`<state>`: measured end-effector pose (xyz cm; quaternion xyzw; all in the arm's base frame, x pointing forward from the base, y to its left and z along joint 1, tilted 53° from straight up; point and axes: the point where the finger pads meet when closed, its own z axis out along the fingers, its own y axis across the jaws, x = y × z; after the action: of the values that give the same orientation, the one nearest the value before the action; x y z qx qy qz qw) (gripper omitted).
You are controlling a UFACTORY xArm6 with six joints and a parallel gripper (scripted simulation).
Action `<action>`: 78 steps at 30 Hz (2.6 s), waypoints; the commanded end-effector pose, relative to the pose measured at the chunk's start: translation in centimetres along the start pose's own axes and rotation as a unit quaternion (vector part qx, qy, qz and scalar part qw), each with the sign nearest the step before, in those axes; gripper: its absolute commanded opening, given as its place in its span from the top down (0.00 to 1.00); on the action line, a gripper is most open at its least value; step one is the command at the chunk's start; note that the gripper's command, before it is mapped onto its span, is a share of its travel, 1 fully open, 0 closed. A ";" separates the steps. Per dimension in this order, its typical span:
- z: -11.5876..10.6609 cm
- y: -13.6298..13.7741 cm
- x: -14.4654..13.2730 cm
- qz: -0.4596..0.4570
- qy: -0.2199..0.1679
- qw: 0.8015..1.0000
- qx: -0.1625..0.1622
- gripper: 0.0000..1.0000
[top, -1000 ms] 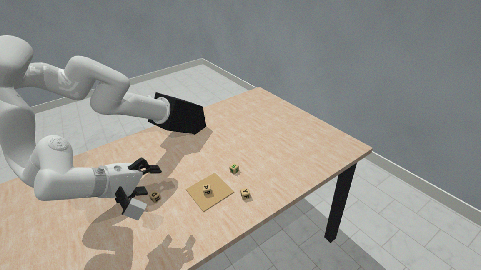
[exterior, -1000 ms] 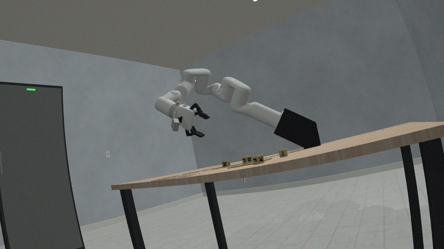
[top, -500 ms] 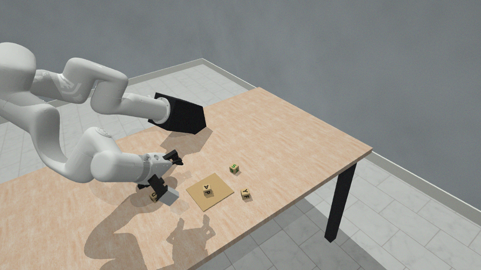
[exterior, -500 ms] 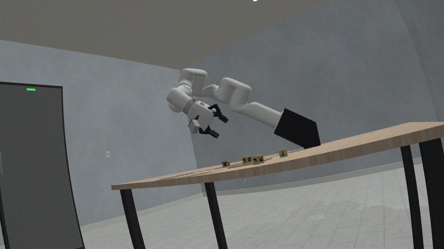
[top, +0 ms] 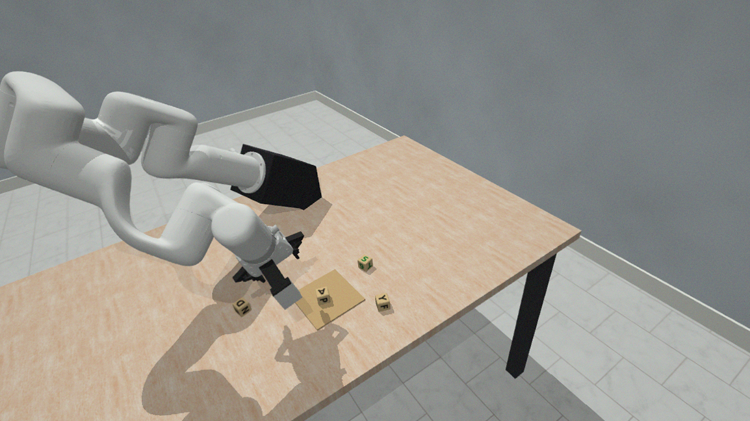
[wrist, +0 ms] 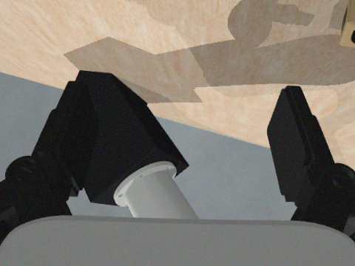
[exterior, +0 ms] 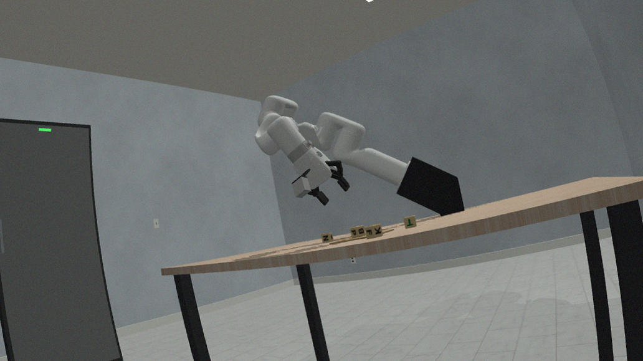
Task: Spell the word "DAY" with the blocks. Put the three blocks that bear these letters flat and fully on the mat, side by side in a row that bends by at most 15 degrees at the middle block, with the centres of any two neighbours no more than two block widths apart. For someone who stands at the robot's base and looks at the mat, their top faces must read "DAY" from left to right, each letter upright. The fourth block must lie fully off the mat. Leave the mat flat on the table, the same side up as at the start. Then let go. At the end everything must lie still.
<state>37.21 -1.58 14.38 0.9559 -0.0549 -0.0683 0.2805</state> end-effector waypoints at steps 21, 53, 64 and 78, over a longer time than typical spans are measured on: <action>4.1 -3.9 1.8 0.033 0.171 0.958 -0.229 0.00; 4.8 -15.7 3.3 -0.011 0.509 0.833 -0.215 0.00; 5.3 -20.6 2.1 -0.044 0.588 0.794 -0.148 0.00; 5.5 -21.6 1.7 -0.052 0.601 0.786 -0.132 0.00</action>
<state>39.41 13.16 -2.09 0.7591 0.1835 0.4974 0.3777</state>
